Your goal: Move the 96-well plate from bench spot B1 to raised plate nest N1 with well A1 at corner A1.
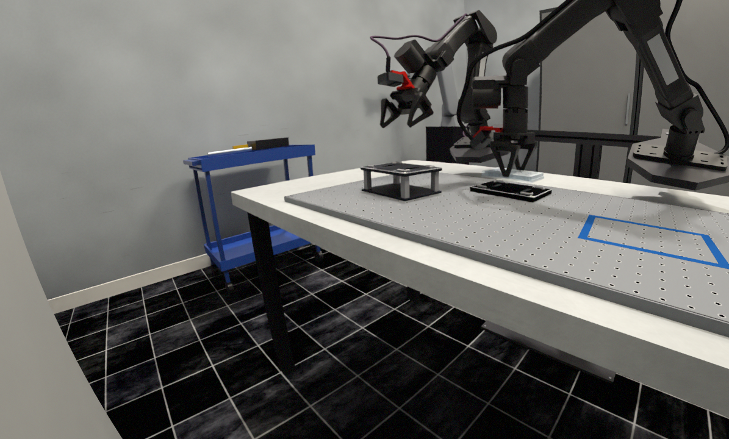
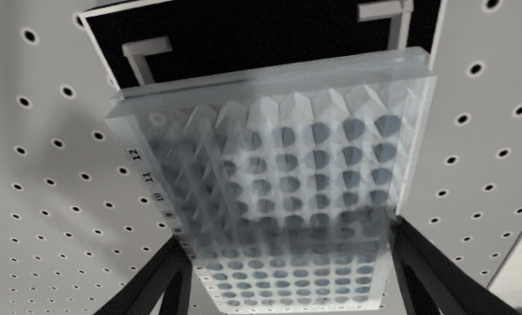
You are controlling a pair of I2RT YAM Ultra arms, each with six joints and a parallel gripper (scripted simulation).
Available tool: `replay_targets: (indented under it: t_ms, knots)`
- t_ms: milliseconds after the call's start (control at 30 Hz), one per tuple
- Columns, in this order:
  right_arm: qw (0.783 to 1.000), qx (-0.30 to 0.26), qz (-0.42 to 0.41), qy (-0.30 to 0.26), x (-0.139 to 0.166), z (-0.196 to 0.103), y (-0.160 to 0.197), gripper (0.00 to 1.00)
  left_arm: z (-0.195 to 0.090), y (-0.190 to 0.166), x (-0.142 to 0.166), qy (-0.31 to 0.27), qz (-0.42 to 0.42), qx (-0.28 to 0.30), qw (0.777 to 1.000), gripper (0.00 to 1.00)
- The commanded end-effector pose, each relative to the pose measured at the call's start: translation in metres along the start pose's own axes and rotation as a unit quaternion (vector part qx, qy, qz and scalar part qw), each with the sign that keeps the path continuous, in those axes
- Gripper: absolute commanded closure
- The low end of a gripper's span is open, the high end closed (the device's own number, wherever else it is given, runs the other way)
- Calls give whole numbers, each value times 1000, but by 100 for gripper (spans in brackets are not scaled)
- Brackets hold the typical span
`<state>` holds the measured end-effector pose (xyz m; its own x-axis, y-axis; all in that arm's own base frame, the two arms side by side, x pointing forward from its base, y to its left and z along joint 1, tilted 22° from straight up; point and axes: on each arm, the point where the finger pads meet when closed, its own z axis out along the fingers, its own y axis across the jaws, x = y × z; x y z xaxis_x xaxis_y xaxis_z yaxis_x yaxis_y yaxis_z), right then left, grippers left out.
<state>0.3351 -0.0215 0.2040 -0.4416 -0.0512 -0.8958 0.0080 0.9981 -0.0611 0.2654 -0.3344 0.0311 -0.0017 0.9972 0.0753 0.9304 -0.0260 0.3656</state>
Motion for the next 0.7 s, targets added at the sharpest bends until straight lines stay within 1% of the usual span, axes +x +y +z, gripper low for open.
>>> replay_targets:
  t_ms: [0,333,367,667]
  knots:
    - [1000,3,0,-29,-21,-8,-2,0,-6,5,-10,-19,0,-12,1000,21]
    - [1000,3,0,-29,-21,-8,-2,0,-6,5,-10,-19,-1,-12,1000,21]
    - [1000,3,0,-29,-21,-8,-2,0,-5,3,-6,-12,0,-7,1000,21]
    - [1000,3,0,-29,-21,-8,-2,0,6,1,-5,-11,3,-5,1000,21]
